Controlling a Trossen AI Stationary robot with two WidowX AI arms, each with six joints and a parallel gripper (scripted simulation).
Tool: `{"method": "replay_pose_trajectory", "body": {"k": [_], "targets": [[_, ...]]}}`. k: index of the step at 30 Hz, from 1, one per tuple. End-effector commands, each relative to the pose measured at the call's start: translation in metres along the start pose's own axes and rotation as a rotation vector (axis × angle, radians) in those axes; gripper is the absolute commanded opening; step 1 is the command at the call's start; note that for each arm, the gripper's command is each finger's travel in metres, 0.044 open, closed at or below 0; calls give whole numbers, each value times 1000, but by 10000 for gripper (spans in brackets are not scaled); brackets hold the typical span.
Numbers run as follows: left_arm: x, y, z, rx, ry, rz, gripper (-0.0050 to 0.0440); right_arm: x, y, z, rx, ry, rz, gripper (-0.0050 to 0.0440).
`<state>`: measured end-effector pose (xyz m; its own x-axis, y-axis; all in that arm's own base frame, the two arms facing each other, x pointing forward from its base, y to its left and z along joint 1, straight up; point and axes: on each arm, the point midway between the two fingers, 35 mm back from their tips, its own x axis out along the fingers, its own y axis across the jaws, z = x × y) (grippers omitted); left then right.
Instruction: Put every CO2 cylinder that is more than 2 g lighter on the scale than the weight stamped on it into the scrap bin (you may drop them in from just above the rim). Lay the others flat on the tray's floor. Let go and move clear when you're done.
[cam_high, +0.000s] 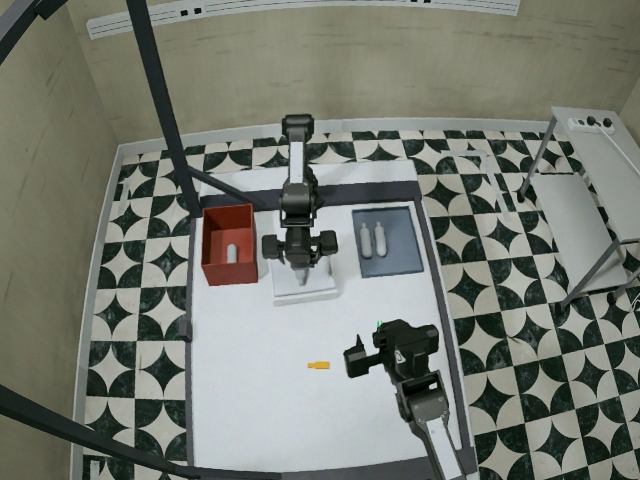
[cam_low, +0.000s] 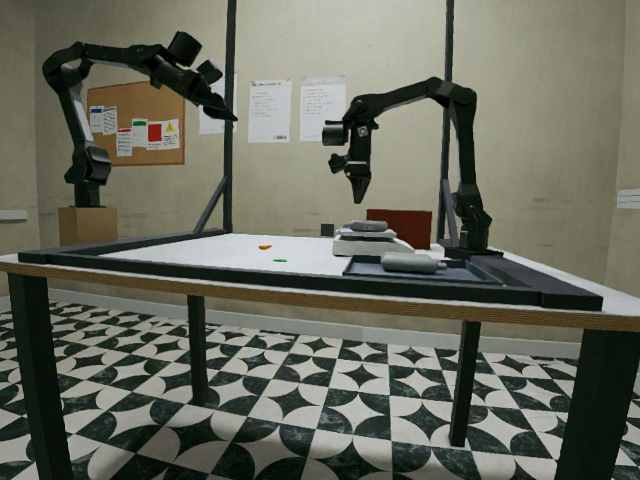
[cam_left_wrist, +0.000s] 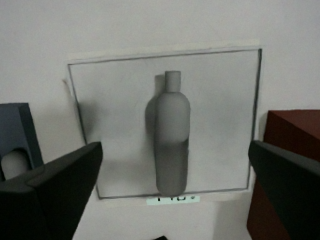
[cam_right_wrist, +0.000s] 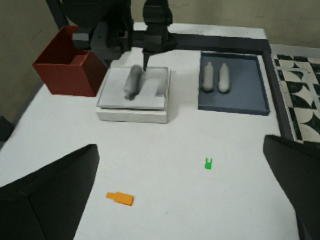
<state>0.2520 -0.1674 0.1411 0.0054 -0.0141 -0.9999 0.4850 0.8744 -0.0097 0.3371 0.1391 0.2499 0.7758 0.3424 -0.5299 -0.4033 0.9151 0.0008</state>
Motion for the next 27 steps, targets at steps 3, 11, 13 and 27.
{"method": "replay_pose_trajectory", "body": {"k": [3, 11, 13, 27], "targets": [[-15, 0, -3, 3, -24, 1, 440, -3, 2, 13, -4, -27, 4, 440], [-9, -3, -33, 40, -76, -2, 440, 30, 7, 48, -11, -32, 13, 440], [-7, -4, -47, 56, -108, -3, 440, 51, 11, 64, -14, -32, 20, 440], [7, -8, -127, 137, -287, -15, 440, 163, 36, 110, -32, -39, 53, 440]]}}
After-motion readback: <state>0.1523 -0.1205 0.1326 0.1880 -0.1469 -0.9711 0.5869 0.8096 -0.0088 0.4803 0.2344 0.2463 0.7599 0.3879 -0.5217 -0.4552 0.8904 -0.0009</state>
